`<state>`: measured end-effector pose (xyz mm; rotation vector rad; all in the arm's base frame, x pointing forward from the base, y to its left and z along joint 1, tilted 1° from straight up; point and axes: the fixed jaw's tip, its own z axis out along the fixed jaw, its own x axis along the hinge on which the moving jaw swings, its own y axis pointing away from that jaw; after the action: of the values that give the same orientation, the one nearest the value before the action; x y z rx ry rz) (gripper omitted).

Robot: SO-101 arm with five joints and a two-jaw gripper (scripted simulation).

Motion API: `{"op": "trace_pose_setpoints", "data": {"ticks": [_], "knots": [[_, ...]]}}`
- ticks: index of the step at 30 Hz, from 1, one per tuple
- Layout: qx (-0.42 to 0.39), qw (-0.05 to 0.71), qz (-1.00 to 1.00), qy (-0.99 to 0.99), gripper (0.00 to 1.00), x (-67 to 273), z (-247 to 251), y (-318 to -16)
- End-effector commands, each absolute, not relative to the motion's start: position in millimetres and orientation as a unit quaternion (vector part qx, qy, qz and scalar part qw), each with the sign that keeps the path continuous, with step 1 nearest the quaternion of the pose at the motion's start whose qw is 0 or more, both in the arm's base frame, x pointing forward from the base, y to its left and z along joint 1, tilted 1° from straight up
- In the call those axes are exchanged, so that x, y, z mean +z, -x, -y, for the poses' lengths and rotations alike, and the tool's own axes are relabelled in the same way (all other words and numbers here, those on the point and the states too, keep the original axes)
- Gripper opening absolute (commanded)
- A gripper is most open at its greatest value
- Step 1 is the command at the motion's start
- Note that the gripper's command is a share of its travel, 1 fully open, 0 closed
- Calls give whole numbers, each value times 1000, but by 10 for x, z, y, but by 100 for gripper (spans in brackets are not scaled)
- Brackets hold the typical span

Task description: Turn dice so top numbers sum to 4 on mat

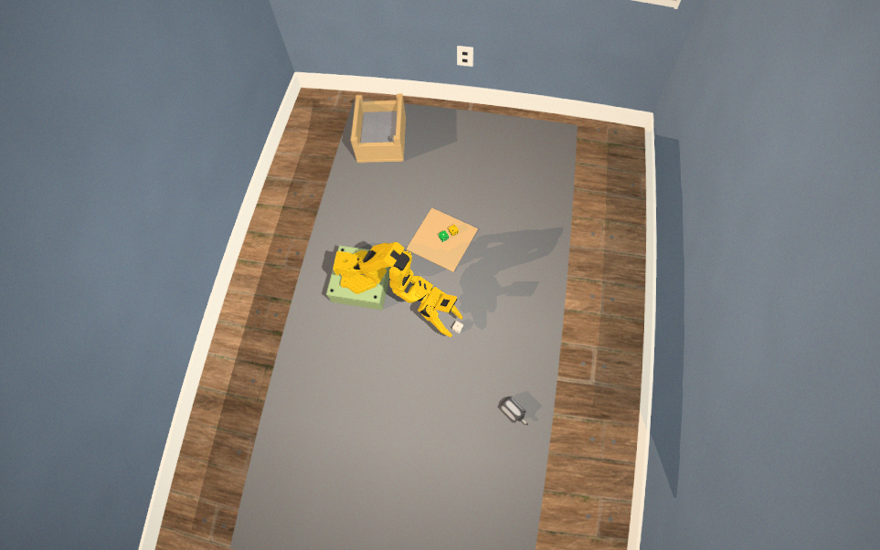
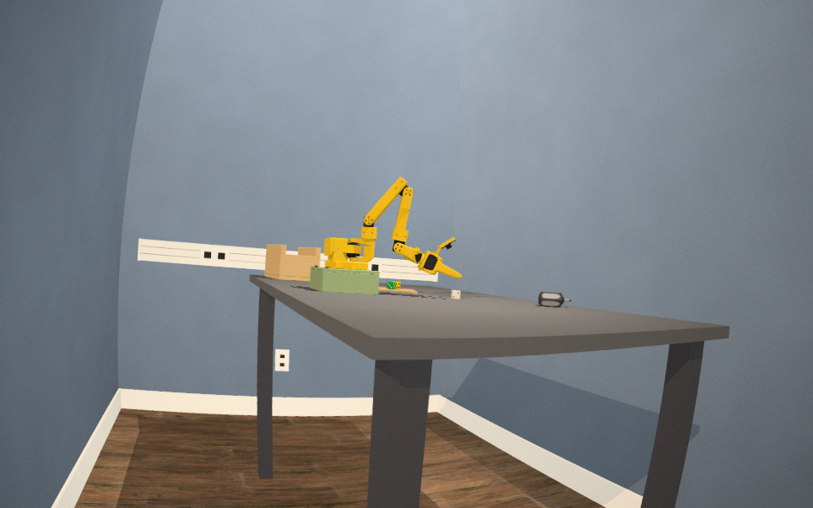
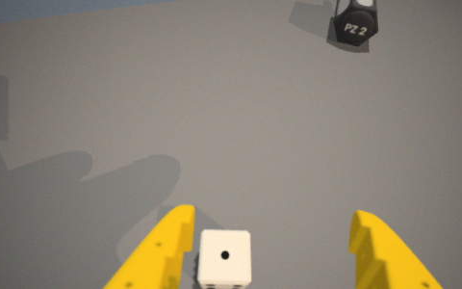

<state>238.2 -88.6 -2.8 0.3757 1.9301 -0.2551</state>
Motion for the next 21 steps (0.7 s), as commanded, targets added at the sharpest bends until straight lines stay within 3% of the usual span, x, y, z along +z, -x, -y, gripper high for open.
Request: {"op": "trace_pose_setpoints", "data": {"ticks": [1, 10, 21], "knots": [[-112, 545, -816, -158, 29, -13, 902, -2367], [-115, 556, -808, -157, 29, 52, 915, -2398], [-132, 642, -741, -144, 29, 575, 990, -2577]]}}
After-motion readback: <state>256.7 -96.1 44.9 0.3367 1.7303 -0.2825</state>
